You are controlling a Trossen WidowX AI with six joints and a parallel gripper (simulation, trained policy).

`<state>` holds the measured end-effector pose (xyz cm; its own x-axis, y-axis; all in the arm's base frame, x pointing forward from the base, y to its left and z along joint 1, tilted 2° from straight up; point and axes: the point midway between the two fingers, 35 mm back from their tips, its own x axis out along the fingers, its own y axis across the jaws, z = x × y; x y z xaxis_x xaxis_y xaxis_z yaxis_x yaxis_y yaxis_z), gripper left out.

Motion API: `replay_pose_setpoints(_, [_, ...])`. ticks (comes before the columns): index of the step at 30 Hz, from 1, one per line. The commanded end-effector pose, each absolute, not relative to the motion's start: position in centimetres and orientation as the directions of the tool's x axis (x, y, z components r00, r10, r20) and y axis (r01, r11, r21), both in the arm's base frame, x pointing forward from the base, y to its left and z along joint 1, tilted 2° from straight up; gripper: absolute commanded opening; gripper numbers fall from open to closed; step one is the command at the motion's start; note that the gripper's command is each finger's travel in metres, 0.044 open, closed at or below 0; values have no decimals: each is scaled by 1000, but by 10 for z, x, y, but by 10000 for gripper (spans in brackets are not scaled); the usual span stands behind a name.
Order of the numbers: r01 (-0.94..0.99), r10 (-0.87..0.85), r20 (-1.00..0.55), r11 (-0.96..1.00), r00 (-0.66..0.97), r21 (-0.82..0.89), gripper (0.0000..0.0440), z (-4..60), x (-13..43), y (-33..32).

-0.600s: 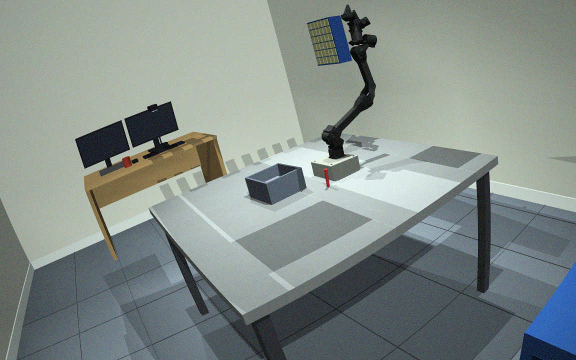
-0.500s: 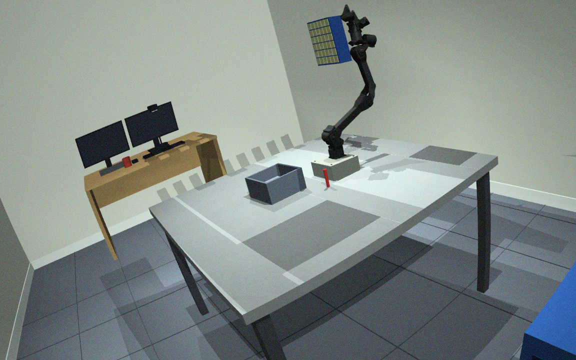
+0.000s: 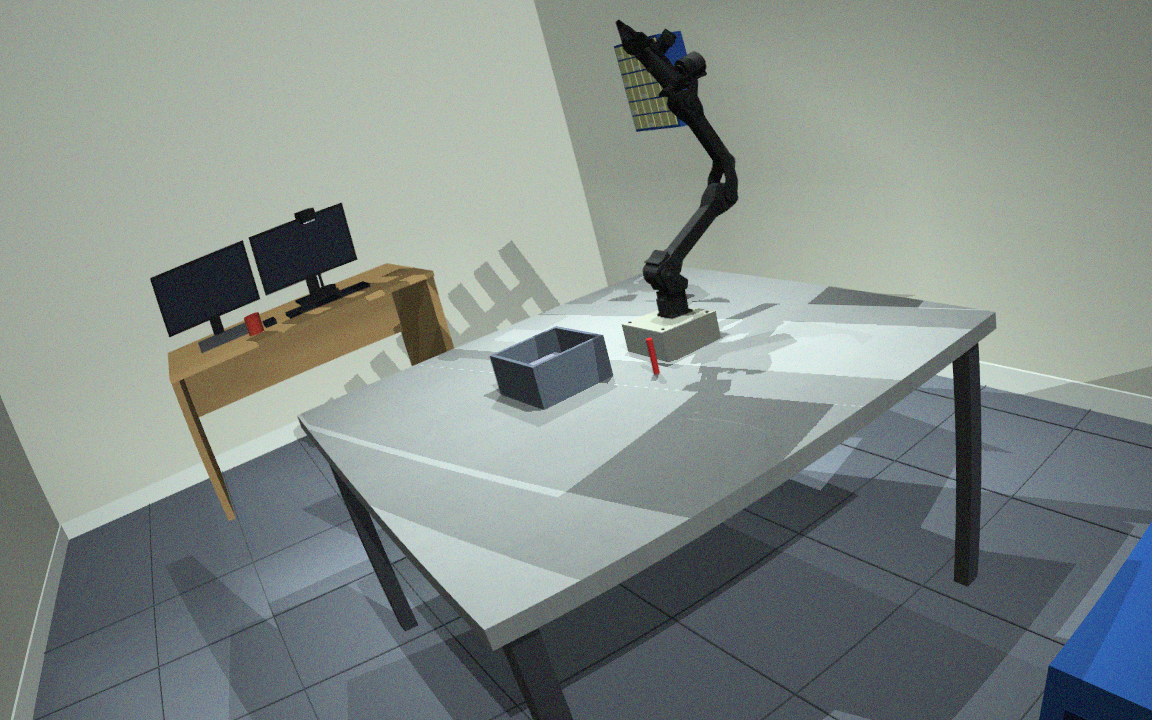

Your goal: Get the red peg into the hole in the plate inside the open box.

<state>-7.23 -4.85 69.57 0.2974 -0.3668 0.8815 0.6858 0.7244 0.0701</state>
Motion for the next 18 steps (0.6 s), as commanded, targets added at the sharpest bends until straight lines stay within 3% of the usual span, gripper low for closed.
replay_pose_setpoints(1, [655,-384,843,754,377,51,440,687,-41,-53])
replay_pose_setpoints(18, [442,-378,464,897,801,-32,440,598,139,-56])
